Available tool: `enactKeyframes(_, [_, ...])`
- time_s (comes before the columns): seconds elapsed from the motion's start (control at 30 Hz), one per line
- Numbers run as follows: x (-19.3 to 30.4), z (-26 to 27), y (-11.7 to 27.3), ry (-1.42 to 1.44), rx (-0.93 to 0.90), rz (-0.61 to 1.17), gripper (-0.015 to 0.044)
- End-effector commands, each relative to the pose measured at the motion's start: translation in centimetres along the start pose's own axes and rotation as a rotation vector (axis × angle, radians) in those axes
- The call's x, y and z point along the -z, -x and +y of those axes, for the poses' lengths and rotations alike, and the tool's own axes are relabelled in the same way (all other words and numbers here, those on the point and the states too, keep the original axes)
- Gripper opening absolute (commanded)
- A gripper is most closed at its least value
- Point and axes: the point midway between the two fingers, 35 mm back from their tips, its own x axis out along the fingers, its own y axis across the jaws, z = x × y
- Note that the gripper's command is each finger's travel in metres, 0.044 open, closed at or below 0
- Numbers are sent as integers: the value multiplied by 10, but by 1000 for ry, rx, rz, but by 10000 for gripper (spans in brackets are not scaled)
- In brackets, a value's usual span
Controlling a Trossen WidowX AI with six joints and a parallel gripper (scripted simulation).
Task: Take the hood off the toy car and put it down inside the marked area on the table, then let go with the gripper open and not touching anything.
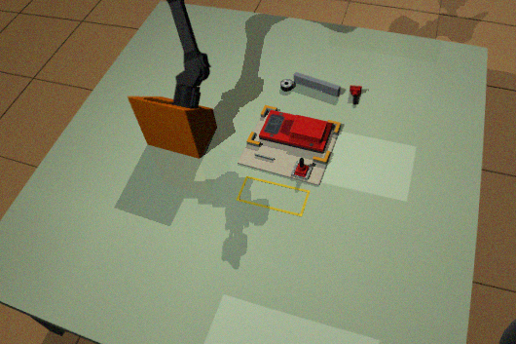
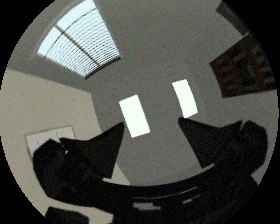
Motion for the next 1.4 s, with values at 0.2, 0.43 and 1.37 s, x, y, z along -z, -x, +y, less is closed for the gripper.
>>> enactKeyframes(0.2, [-64,16,3,-18,25,-214,440])
enactKeyframes(0.43, [-156,58,25,-133,-68,-558,440])
enactKeyframes(1.37, [-264,281,307,-766,-2237,-755,440])
